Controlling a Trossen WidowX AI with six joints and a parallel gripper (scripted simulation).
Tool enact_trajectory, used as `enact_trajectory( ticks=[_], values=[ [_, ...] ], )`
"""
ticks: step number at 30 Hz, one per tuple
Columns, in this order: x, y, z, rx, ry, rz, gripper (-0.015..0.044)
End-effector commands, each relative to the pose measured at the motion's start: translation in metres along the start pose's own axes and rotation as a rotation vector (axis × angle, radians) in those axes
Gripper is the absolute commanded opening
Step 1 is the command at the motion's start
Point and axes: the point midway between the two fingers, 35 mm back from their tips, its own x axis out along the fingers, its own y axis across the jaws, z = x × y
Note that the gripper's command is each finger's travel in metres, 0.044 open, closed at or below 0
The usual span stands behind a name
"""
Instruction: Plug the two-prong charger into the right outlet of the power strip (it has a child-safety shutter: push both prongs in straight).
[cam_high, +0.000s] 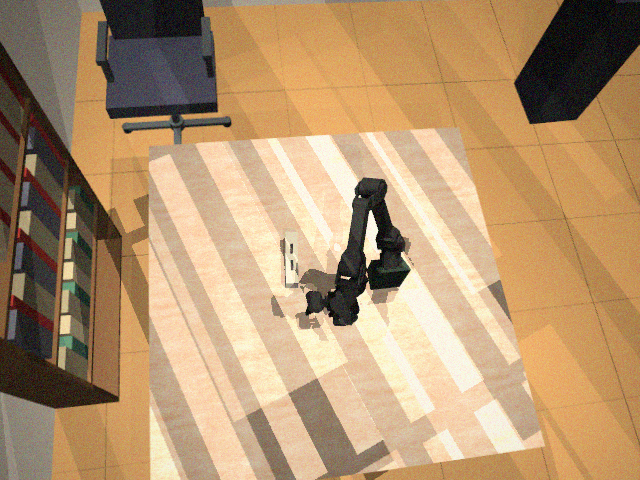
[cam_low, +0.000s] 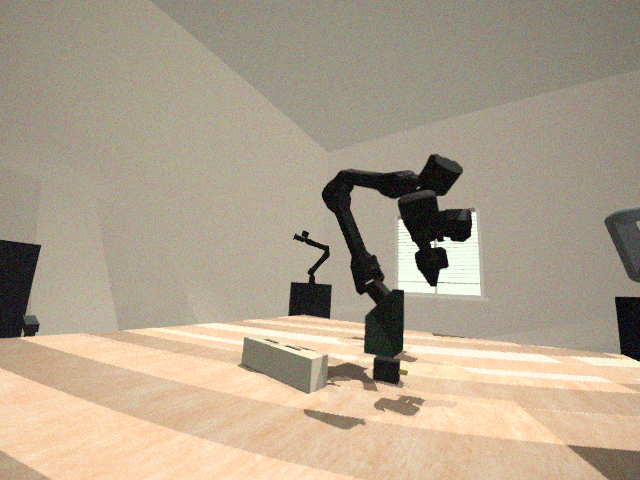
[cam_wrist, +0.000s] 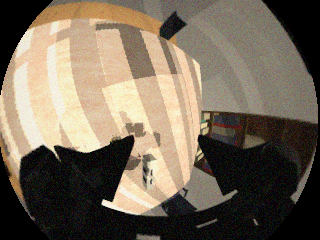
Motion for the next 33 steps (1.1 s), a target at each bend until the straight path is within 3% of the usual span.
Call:
enact_trajectory(
  ticks=[1, 25, 33],
  values=[
    [0.017, 0.019, -0.014, -0.027, 0.039, 0.085, 0.044],
    [0.068, 0.117, -0.099, -0.093, 0.196, 0.555, 0.044],
    [0.071, 0.122, -0.103, -0.096, 0.201, 0.58, 0.044]
  ],
)
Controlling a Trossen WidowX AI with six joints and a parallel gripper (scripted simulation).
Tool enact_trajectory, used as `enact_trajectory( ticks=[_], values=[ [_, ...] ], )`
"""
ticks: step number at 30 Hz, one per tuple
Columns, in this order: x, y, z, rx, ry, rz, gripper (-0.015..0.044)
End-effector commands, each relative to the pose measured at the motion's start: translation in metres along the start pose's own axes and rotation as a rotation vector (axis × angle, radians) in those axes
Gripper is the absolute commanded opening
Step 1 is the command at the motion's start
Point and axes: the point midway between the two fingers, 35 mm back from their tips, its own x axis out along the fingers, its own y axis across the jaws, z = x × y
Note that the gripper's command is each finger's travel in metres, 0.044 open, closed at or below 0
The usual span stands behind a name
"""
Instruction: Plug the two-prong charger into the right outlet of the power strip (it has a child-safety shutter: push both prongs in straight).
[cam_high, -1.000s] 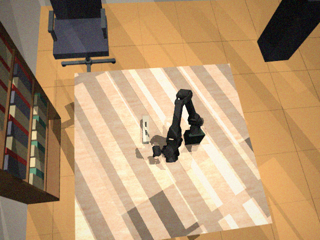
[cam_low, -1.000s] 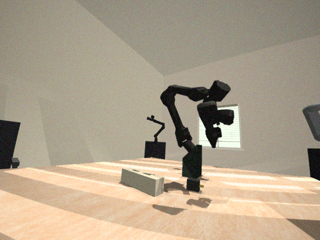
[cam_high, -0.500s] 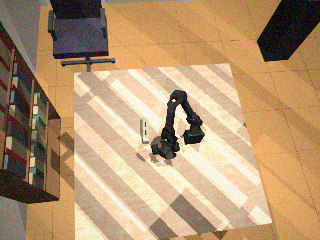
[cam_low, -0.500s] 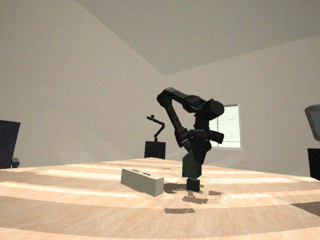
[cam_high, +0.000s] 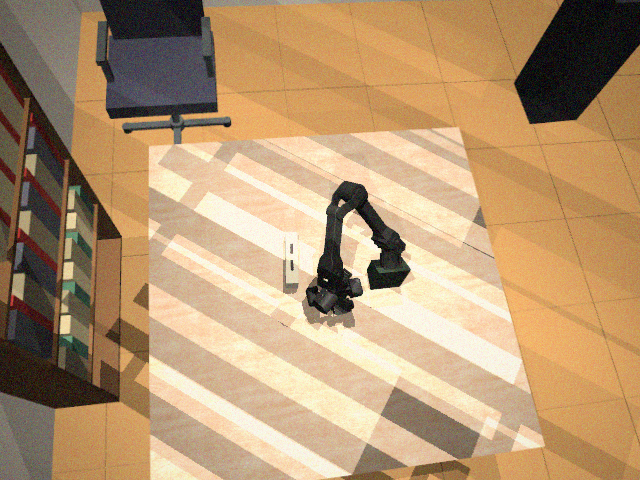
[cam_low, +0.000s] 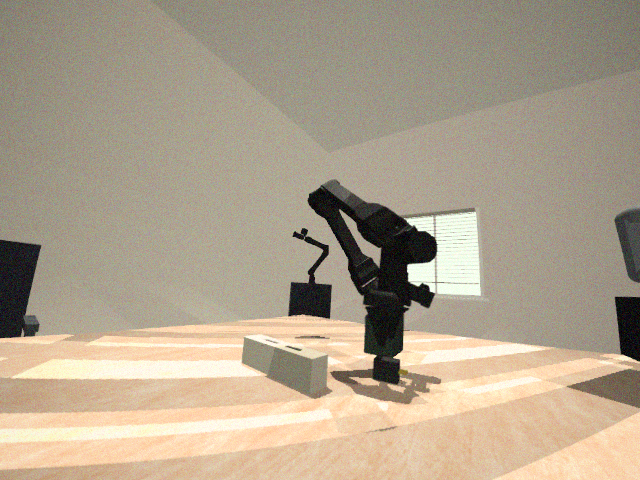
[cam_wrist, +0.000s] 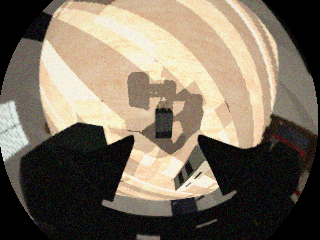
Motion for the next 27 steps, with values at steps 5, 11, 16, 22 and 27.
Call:
enact_trajectory(
  ticks=[5, 11, 16, 22, 27],
  values=[
    [0.011, 0.002, 0.0, -0.01, 0.002, 0.013, 0.044],
    [0.017, 0.002, 0.0, -0.01, 0.003, 0.013, 0.044],
    [0.024, 0.002, 0.001, -0.01, 0.002, 0.013, 0.044],
    [0.034, 0.001, 0.002, -0.01, 0.002, 0.013, 0.044],
    [0.042, 0.001, 0.002, -0.01, 0.002, 0.013, 0.044]
  ],
)
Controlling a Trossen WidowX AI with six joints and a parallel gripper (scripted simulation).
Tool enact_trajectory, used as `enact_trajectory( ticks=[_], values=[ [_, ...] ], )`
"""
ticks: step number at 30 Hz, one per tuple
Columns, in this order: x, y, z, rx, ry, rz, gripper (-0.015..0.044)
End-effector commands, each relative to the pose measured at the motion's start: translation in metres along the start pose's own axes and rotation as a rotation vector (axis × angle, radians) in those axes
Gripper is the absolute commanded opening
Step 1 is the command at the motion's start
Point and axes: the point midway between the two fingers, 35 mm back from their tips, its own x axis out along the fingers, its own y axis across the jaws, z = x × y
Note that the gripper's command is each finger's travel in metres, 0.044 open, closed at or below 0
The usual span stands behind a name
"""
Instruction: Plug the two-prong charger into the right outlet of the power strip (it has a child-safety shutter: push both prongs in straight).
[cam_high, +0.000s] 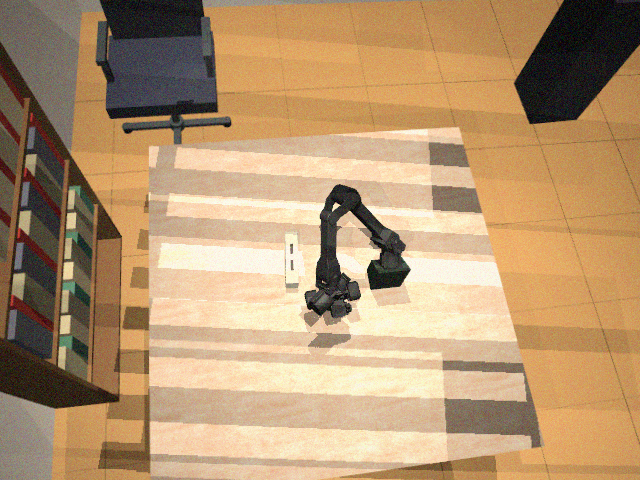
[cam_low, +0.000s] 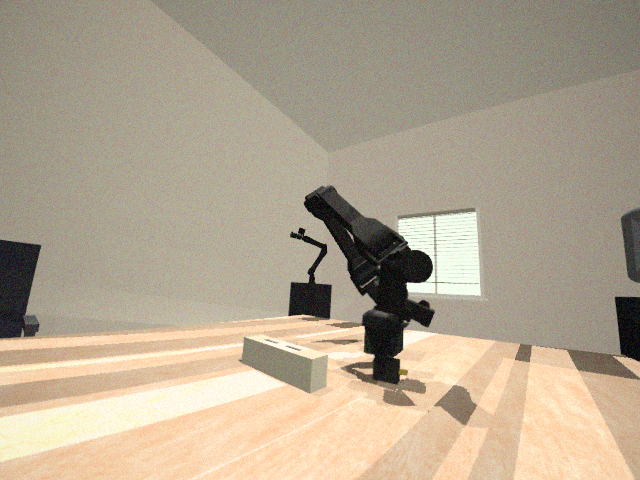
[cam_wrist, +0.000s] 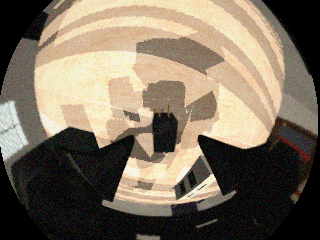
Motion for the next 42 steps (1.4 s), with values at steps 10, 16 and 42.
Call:
enact_trajectory(
  ticks=[10, 16, 42],
  values=[
    [0.023, 0.003, 0.0, -0.009, 0.009, 0.005, 0.044],
    [0.032, 0.004, 0.0, -0.009, 0.011, 0.006, 0.044],
    [0.023, 0.001, 0.0, -0.001, 0.004, 0.003, 0.0]
  ],
)
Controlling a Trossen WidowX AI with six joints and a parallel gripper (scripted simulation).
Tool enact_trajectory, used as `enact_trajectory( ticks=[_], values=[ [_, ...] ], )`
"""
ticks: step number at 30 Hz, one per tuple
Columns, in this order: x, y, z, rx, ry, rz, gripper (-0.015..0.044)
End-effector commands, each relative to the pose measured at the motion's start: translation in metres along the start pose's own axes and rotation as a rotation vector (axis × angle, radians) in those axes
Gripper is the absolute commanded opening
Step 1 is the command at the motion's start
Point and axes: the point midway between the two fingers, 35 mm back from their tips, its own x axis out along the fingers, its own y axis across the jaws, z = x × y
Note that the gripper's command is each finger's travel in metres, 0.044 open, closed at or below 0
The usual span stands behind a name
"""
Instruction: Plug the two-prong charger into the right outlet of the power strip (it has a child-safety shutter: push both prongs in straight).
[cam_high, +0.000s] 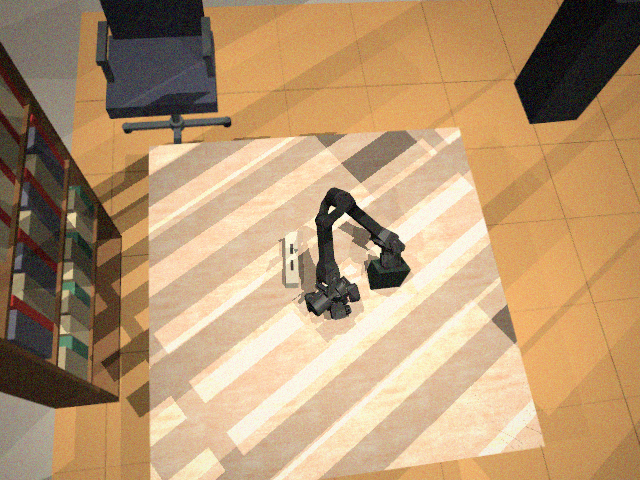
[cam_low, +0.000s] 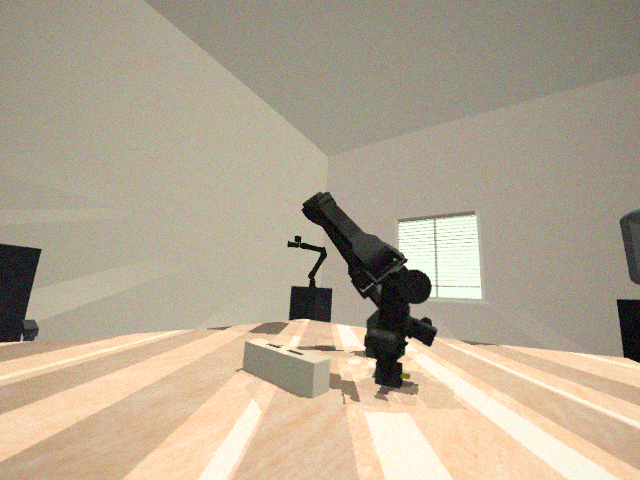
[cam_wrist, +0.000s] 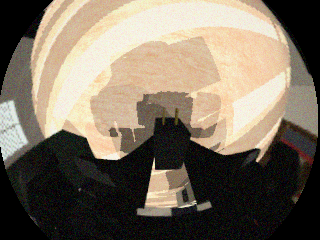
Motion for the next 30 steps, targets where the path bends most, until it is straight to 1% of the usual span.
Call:
enact_trajectory(
  ticks=[1, 13, 19, 30],
  values=[
    [-0.009, -0.002, 0.001, 0.003, -0.005, -0.005, 0.0],
    [-0.056, 0.003, -0.003, -0.003, -0.002, -0.003, 0.0],
    [-0.056, 0.003, -0.006, 0.024, -0.006, 0.0, 0.0],
    [-0.051, -0.003, -0.024, 0.202, -0.033, 0.015, 0.0]
  ],
)
